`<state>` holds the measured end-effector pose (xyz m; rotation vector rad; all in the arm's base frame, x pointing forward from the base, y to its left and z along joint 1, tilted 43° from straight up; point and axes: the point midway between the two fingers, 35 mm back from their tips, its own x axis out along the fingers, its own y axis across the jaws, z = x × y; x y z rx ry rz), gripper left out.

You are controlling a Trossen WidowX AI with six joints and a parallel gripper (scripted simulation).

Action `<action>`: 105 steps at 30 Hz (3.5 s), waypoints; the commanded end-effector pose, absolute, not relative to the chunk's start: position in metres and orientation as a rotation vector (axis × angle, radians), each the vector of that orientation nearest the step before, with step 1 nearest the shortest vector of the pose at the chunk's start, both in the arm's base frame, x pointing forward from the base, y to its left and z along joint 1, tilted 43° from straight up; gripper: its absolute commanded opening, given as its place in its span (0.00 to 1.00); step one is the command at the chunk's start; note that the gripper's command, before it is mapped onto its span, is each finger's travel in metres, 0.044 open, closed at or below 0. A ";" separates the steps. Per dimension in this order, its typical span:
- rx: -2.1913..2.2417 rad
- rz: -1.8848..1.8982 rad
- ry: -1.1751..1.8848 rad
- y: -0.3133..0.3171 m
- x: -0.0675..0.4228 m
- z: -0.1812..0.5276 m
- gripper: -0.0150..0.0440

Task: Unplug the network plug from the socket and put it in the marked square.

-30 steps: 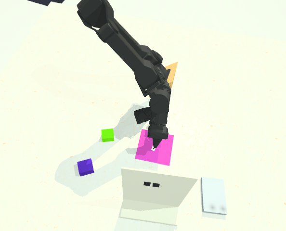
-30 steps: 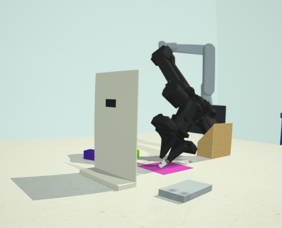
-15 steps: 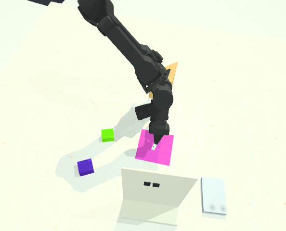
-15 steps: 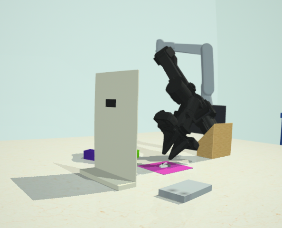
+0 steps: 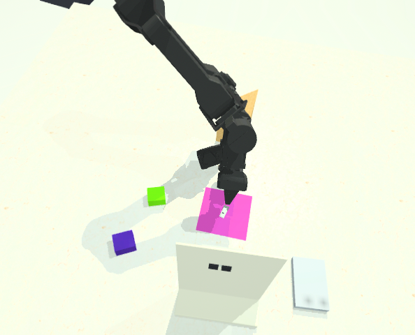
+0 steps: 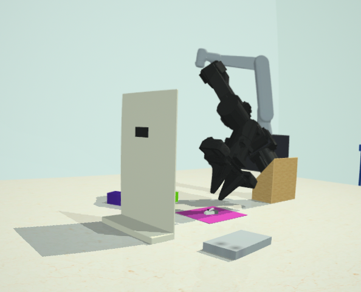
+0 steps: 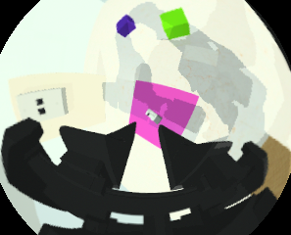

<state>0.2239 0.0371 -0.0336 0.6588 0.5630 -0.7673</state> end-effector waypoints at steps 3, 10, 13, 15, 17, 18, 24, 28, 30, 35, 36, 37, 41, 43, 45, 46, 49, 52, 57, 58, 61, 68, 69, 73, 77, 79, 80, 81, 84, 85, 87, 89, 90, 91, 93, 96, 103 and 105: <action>0.672 -0.766 0.554 0.044 0.227 -0.027 0.52; 0.673 -0.766 0.556 0.050 0.227 -0.023 0.52; 0.673 -0.766 0.557 0.053 0.227 -0.021 0.52; 0.673 -0.766 0.558 0.055 0.227 -0.019 0.52; 0.674 -0.766 0.558 0.056 0.227 -0.018 0.52; 0.674 -0.766 0.558 0.057 0.227 -0.017 0.52; 0.674 -0.767 0.559 0.062 0.227 -0.012 0.52; 0.674 -0.767 0.560 0.066 0.226 -0.009 0.52; 0.674 -0.767 0.560 0.067 0.226 -0.007 0.52; 0.674 -0.767 0.560 0.071 0.225 -0.003 0.52; 0.674 -0.767 0.560 0.072 0.225 -0.002 0.52; 0.674 -0.767 0.560 0.073 0.225 -0.001 0.52; 0.674 -0.767 0.560 0.076 0.224 0.003 0.52; 0.674 -0.767 0.560 0.077 0.224 0.005 0.52; 0.674 -0.767 0.560 0.079 0.223 0.007 0.52; 0.673 -0.767 0.560 0.080 0.223 0.008 0.52; 0.673 -0.766 0.559 0.082 0.222 0.011 0.52; 0.673 -0.766 0.559 0.084 0.222 0.014 0.52; 0.672 -0.766 0.558 0.088 0.220 0.019 0.52; 0.672 -0.766 0.557 0.088 0.220 0.020 0.52; 0.672 -0.765 0.557 0.090 0.219 0.024 0.52; 0.659 -0.768 0.566 0.091 0.217 0.024 0.52; 0.659 -0.768 0.566 0.093 0.217 0.025 0.52; 0.661 -0.768 0.567 0.102 0.218 0.033 0.52; 0.663 -0.768 0.567 0.110 0.219 0.041 0.52; 0.664 -0.768 0.567 0.114 0.219 0.045 0.52; 0.664 -0.768 0.567 0.116 0.219 0.047 0.52; 0.665 -0.768 0.567 0.118 0.219 0.050 0.52; 0.666 -0.767 0.566 0.125 0.219 0.056 0.52; 0.666 -0.767 0.566 0.127 0.219 0.058 0.52; 0.667 -0.767 0.566 0.130 0.219 0.063 0.52; 0.667 -0.767 0.565 0.134 0.218 0.067 0.52; 0.668 -0.767 0.565 0.136 0.218 0.070 0.52; 0.668 -0.767 0.565 0.138 0.218 0.072 0.52; 0.668 -0.767 0.564 0.142 0.217 0.077 0.52; 0.669 -0.766 0.562 0.147 0.216 0.084 0.52; 0.671 -0.765 0.558 0.159 0.212 0.101 0.52; 0.671 -0.765 0.557 0.161 0.211 0.105 0.52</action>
